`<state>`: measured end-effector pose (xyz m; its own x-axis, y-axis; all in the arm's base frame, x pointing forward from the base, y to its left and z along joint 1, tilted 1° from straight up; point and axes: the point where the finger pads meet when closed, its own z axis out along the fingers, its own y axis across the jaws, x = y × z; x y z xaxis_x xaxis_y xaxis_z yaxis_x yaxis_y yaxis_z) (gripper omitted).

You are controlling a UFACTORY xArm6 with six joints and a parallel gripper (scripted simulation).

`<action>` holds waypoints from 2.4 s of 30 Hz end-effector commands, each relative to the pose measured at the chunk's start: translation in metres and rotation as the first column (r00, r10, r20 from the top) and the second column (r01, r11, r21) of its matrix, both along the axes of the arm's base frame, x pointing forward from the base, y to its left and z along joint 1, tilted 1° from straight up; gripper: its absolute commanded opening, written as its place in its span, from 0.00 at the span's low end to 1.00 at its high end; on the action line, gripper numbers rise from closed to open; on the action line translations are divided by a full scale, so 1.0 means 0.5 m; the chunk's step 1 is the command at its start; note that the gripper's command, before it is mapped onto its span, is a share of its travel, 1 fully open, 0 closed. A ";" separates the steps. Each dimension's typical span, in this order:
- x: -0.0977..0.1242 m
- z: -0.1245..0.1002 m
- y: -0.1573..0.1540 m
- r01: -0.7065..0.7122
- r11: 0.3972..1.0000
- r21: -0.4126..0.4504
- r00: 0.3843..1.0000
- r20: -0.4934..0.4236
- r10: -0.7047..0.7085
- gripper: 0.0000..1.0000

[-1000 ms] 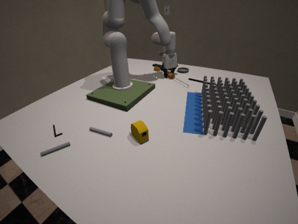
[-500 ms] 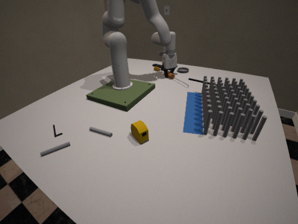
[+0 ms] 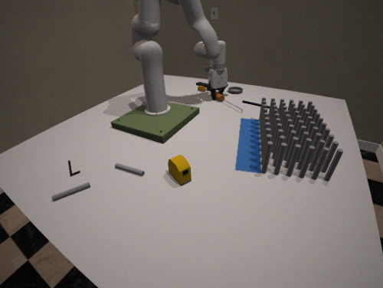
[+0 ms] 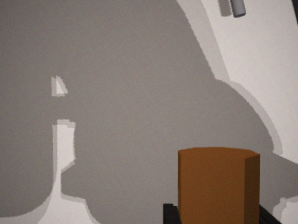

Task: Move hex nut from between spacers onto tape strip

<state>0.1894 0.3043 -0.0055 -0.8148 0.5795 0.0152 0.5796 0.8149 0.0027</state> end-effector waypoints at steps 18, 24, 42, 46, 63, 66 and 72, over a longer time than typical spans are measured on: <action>0.002 0.027 0.002 0.000 1.000 0.003 1.000 0.002 0.000 0.00; 0.002 0.050 0.002 0.000 1.000 0.003 1.000 0.002 0.000 0.00; 0.003 0.187 0.000 0.000 1.000 0.003 1.000 0.002 0.000 0.00; 0.003 0.221 -0.001 0.000 1.000 0.003 1.000 0.002 0.000 0.00; 0.004 0.298 -0.002 0.000 1.000 0.003 1.000 0.002 0.000 0.00; 0.004 0.301 -0.002 0.000 1.000 0.003 1.000 0.002 0.000 0.00; 0.004 0.302 -0.002 0.000 1.000 0.003 1.000 0.002 0.000 0.00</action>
